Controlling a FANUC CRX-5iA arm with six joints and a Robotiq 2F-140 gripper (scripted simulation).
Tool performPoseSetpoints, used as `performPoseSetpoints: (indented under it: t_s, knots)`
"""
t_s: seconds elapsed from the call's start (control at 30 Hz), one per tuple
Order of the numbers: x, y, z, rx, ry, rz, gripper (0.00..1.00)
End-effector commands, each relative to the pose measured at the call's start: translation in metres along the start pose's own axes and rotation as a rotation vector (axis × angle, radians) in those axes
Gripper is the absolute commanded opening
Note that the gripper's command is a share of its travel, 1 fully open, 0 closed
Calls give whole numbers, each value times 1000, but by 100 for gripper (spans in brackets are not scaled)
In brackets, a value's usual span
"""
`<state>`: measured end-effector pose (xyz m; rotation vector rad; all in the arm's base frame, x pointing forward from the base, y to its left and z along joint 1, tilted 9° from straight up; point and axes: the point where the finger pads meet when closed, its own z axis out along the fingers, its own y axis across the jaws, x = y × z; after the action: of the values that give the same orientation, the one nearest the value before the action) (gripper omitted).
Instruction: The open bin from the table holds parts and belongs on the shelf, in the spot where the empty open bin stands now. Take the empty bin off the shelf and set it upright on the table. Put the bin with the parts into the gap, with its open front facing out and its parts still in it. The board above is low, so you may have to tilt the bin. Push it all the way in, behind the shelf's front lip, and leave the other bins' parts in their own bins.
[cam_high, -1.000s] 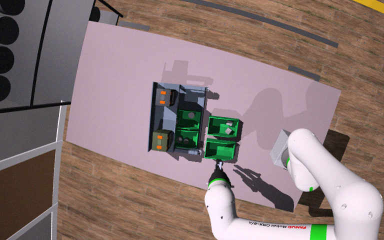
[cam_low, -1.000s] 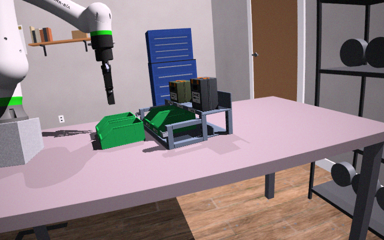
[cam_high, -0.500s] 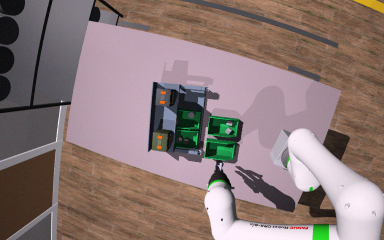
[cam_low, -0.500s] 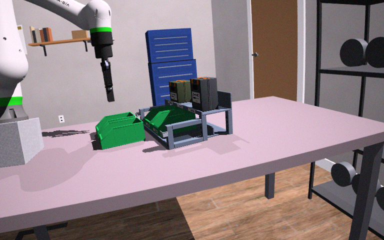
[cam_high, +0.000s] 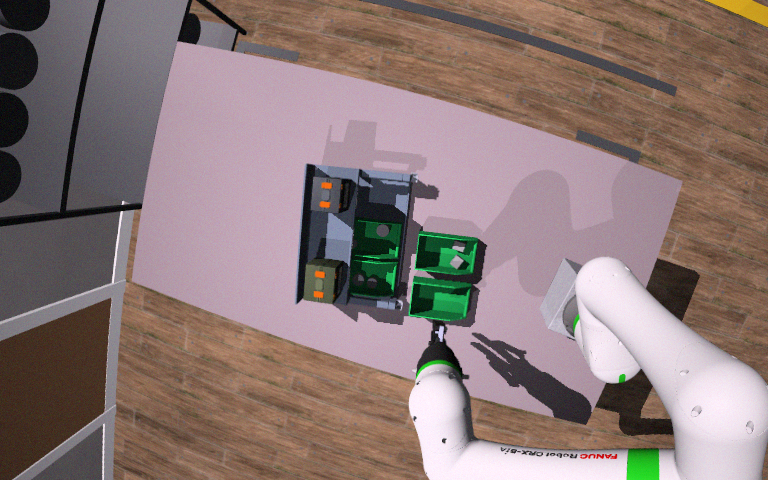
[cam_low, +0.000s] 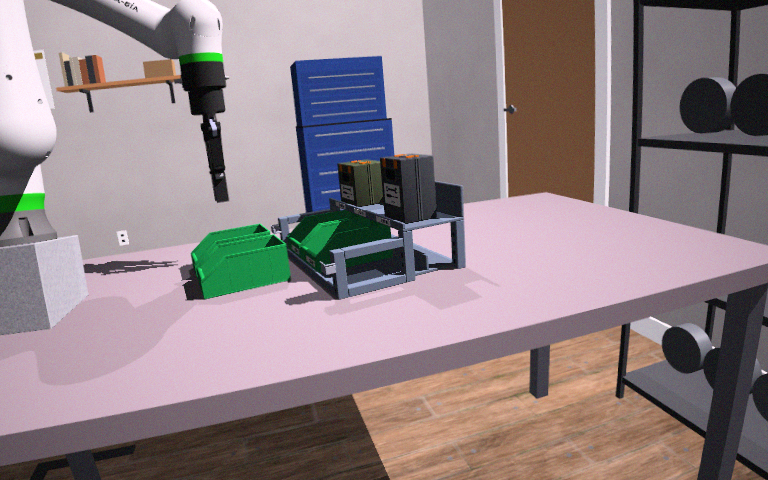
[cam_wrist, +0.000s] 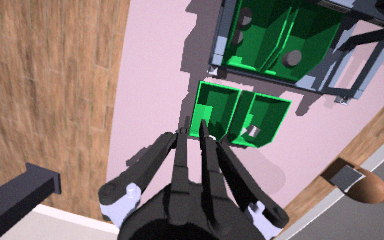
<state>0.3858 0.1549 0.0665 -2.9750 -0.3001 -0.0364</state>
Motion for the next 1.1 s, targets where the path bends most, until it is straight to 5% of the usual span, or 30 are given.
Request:
performPoseSetpoints:
  t_s: [0.0,0.03,0.07,0.8,0.93,1.07]
  knots:
    - [1,0,-1,0,2,0,24]
    - [1,0,-1,0,2,0,24]
    - [1,0,-1,0,2,0,10]
    - [1,1,-1,0,2,0,10]
    - [6,68,-6,-2,1,0,10]
    - [5,93,-8,-2,1,0,10]
